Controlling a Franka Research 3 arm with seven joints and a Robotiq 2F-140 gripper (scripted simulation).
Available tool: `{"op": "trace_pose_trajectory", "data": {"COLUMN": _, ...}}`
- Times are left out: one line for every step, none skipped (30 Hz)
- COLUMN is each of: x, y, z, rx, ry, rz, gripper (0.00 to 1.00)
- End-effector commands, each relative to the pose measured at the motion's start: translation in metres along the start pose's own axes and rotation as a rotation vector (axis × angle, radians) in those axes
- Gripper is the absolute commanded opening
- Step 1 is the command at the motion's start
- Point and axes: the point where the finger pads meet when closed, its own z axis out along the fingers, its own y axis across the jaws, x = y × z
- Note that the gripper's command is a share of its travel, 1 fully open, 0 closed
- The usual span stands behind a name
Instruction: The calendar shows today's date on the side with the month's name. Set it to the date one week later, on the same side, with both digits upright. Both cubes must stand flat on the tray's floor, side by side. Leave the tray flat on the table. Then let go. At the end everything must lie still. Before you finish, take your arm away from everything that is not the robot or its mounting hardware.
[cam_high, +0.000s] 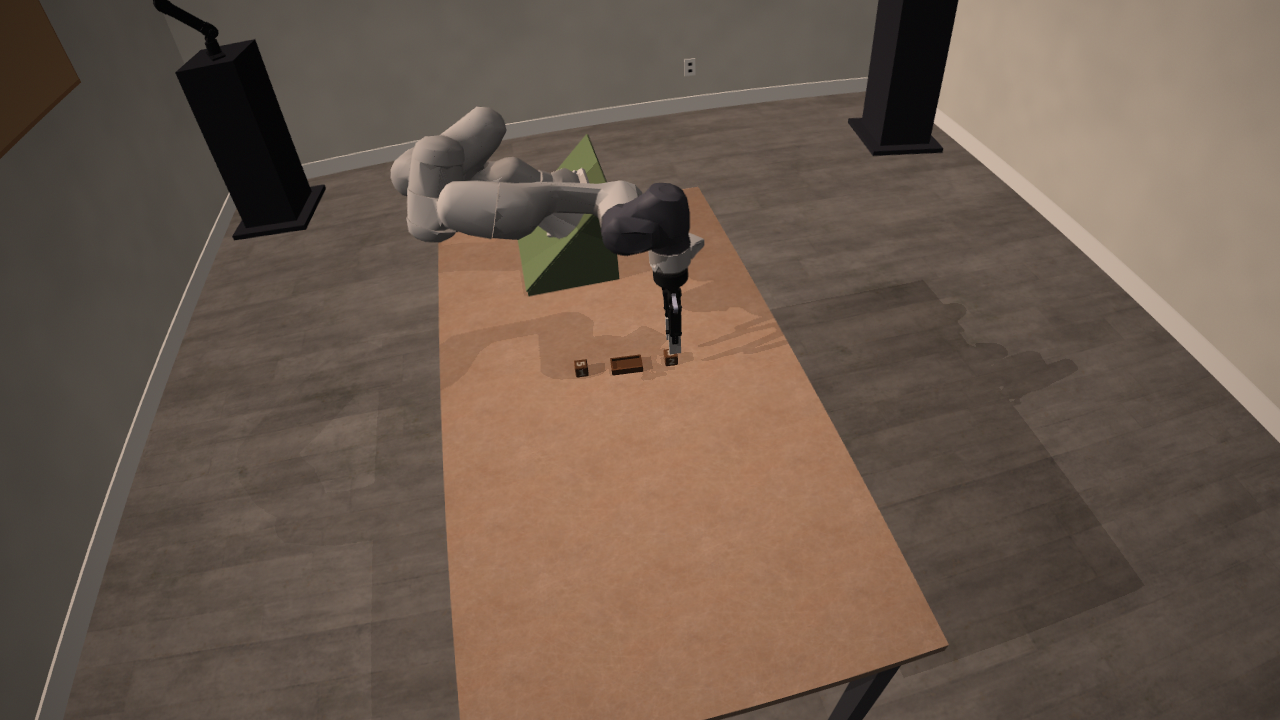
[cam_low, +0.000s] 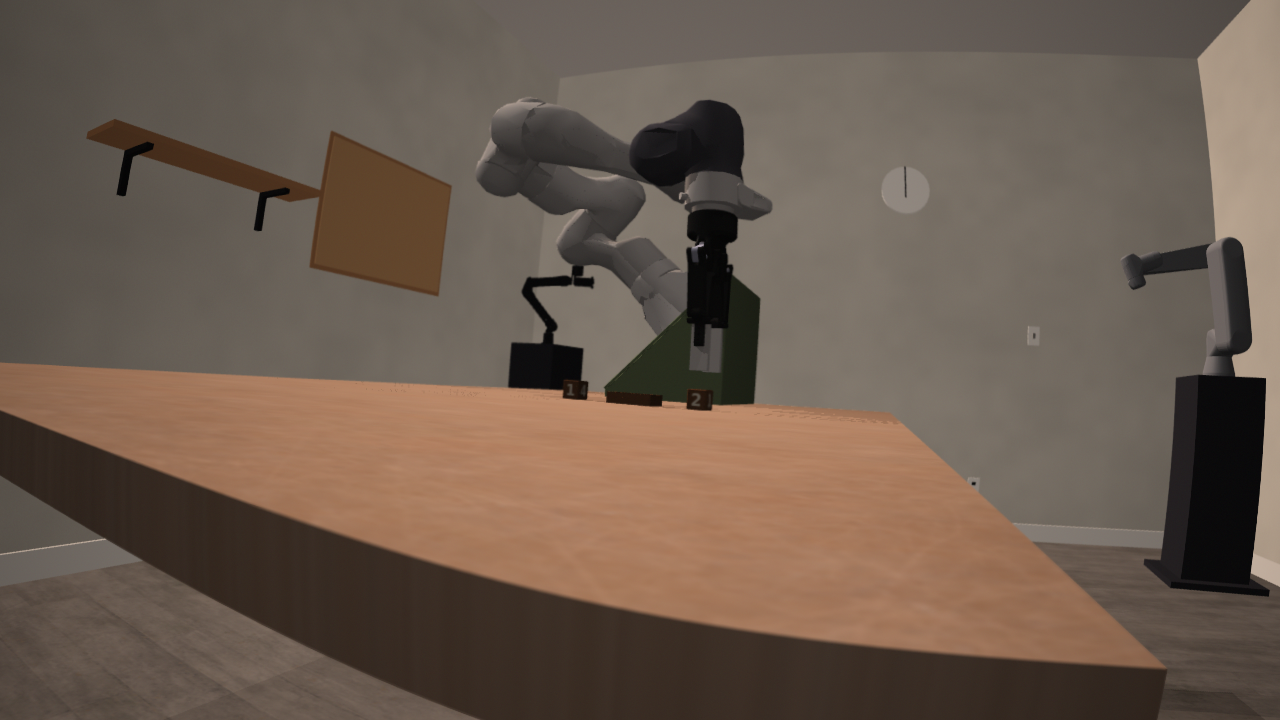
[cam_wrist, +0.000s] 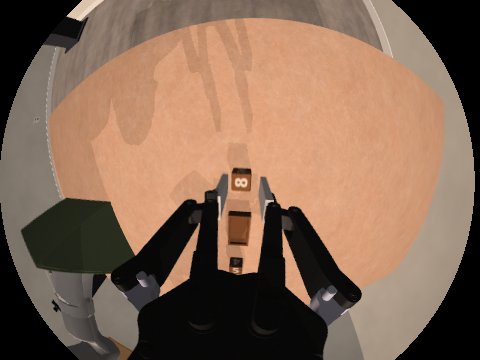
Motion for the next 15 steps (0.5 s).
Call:
{"op": "trace_pose_trajectory", "data": {"x": -0.003, "y": -0.003, "z": -0.019, "rx": 0.005, "ry": -0.012, "rz": -0.007, "gripper": 0.28}}
{"op": "trace_pose_trajectory", "data": {"x": -0.003, "y": -0.003, "z": -0.024, "rx": 0.005, "ry": -0.012, "rz": -0.007, "gripper": 0.28}}
{"op": "trace_pose_trajectory", "data": {"x": -0.003, "y": -0.003, "z": -0.029, "rx": 0.005, "ry": -0.012, "rz": -0.007, "gripper": 0.28}}
{"op": "trace_pose_trajectory", "data": {"x": -0.003, "y": -0.003, "z": -0.033, "rx": 0.005, "ry": -0.012, "rz": -0.007, "gripper": 0.28}}
{"op": "trace_pose_trajectory", "data": {"x": -0.003, "y": -0.003, "z": -0.033, "rx": 0.005, "ry": -0.012, "rz": -0.007, "gripper": 0.28}}
{"op": "trace_pose_trajectory", "data": {"x": -0.003, "y": -0.003, "z": -0.033, "rx": 0.005, "ry": -0.012, "rz": -0.007, "gripper": 0.28}}
{"op": "trace_pose_trajectory", "data": {"x": -0.003, "y": -0.003, "z": -0.036, "rx": 0.005, "ry": -0.012, "rz": -0.007, "gripper": 0.28}}
{"op": "trace_pose_trajectory", "data": {"x": -0.003, "y": -0.003, "z": -0.039, "rx": 0.005, "ry": -0.012, "rz": -0.007, "gripper": 0.28}}
{"op": "trace_pose_trajectory", "data": {"x": -0.003, "y": -0.003, "z": -0.041, "rx": 0.005, "ry": -0.012, "rz": -0.007, "gripper": 0.28}}
{"op": "trace_pose_trajectory", "data": {"x": -0.003, "y": -0.003, "z": -0.043, "rx": 0.005, "ry": -0.012, "rz": -0.007, "gripper": 0.28}}
{"op": "trace_pose_trajectory", "data": {"x": -0.003, "y": -0.003, "z": -0.044, "rx": 0.005, "ry": -0.012, "rz": -0.007, "gripper": 0.28}}
{"op": "trace_pose_trajectory", "data": {"x": -0.003, "y": -0.003, "z": -0.045, "rx": 0.005, "ry": -0.012, "rz": -0.007, "gripper": 0.28}}
{"op": "trace_pose_trajectory", "data": {"x": -0.003, "y": -0.003, "z": -0.045, "rx": 0.005, "ry": -0.012, "rz": -0.007, "gripper": 0.28}}
{"op": "trace_pose_trajectory", "data": {"x": -0.003, "y": -0.003, "z": -0.045, "rx": 0.005, "ry": -0.012, "rz": -0.007, "gripper": 0.28}}
{"op": "trace_pose_trajectory", "data": {"x": -0.003, "y": -0.003, "z": -0.045, "rx": 0.005, "ry": -0.012, "rz": -0.007, "gripper": 1.00}}
